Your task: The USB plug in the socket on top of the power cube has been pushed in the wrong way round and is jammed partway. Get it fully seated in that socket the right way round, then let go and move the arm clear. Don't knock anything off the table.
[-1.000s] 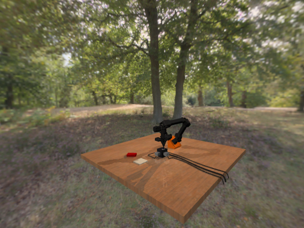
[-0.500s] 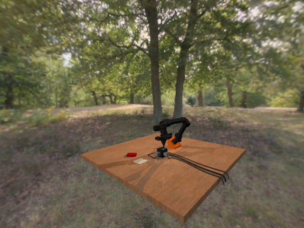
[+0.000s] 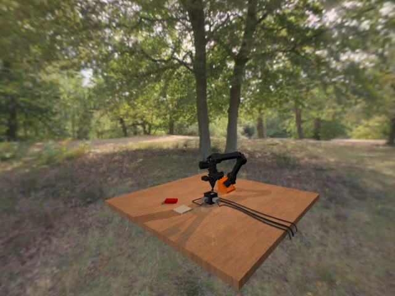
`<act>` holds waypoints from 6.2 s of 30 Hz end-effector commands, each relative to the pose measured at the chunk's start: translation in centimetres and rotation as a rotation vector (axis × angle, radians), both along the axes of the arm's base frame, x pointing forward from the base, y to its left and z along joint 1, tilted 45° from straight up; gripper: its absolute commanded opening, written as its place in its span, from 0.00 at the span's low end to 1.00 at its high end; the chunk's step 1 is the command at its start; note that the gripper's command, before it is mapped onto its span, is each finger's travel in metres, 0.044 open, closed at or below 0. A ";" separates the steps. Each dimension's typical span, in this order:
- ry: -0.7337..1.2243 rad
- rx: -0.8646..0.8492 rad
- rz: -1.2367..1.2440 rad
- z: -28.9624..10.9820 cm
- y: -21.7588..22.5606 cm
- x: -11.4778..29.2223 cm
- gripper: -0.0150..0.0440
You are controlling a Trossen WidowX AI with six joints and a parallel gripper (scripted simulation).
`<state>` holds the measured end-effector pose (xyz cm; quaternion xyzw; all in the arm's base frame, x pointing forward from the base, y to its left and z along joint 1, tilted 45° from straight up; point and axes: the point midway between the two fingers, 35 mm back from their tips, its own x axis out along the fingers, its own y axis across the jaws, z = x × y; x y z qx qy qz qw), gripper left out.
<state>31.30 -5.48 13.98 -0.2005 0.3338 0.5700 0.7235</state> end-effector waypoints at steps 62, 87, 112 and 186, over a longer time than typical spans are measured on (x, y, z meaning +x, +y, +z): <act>0.859 0.158 -0.885 0.5 -0.5 -0.1 0.25; 1.311 0.242 -1.351 0.5 -0.5 -0.1 0.25; 1.763 0.325 -1.817 0.5 -0.5 -0.1 0.25; 2.168 0.402 -2.234 -0.1 -0.6 -0.1 0.25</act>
